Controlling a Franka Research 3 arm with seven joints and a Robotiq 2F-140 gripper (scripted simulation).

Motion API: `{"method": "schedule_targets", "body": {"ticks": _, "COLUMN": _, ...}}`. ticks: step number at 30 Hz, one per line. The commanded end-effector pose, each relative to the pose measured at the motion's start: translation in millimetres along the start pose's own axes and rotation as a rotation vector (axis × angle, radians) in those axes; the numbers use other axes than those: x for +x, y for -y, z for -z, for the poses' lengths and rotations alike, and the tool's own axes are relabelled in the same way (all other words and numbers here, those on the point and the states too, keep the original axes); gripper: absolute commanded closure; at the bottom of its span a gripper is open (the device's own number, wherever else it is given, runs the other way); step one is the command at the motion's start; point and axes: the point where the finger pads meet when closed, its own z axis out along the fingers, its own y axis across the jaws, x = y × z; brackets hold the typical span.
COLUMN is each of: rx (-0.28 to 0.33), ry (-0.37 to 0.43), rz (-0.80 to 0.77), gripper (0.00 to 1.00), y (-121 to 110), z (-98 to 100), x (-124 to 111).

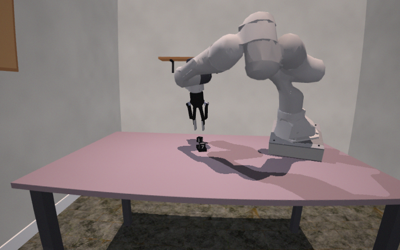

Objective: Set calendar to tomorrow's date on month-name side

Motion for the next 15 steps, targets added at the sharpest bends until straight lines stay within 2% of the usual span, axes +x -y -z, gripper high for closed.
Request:
{"method": "schedule_targets", "body": {"ticks": 1, "rx": 0.004, "ry": -0.026, "rz": -0.074, "gripper": 0.72, "y": 0.0, "z": 2.2, "x": 8.1}}
{"method": "schedule_targets", "body": {"ticks": 4, "rx": -0.005, "ry": -0.077, "rz": -0.075, "gripper": 0.72, "y": -1.0, "z": 0.7, "x": 7.6}}
{"method": "schedule_targets", "body": {"ticks": 10, "rx": -0.007, "ry": -0.259, "rz": -0.074, "gripper": 0.72, "y": -0.2, "z": 1.2, "x": 5.1}}
{"method": "schedule_targets", "body": {"ticks": 15, "rx": -0.005, "ry": -0.283, "rz": -0.074, "gripper": 0.72, "y": 0.7, "z": 1.3, "x": 1.3}}
